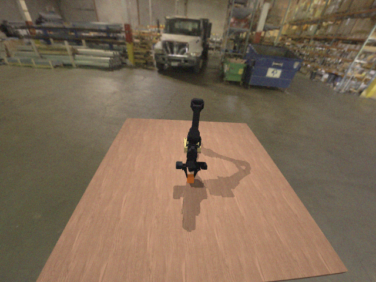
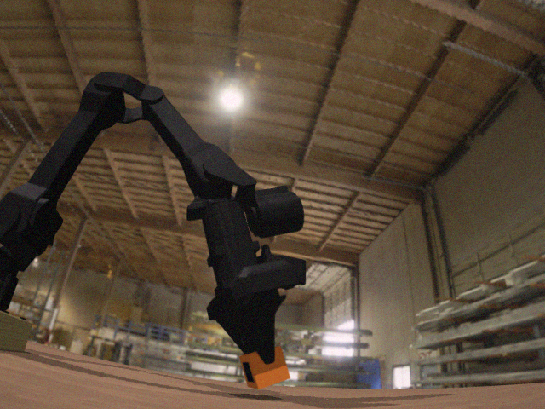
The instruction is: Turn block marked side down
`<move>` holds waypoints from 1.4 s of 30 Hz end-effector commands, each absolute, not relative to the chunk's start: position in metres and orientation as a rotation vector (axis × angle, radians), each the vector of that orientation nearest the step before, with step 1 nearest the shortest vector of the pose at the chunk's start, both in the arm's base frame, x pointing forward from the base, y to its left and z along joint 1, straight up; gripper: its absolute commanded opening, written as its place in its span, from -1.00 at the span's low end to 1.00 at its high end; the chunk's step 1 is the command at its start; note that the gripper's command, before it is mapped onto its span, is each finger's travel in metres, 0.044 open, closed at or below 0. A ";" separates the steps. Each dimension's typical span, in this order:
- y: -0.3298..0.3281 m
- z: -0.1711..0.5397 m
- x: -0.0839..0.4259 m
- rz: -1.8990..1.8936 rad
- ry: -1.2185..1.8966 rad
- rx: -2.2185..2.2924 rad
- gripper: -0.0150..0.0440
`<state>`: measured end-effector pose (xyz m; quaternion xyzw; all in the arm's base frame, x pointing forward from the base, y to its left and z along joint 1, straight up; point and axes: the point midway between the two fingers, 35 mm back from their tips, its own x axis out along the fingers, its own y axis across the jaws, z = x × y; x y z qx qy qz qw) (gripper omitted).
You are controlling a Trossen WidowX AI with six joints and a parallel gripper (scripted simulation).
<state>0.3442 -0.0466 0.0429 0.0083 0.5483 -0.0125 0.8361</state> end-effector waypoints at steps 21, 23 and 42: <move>-0.048 0.025 0.353 -0.024 0.871 0.014 -0.49; -0.048 0.022 0.354 -0.025 0.842 0.014 -0.49; -0.046 0.013 0.344 -0.023 0.562 0.007 -0.49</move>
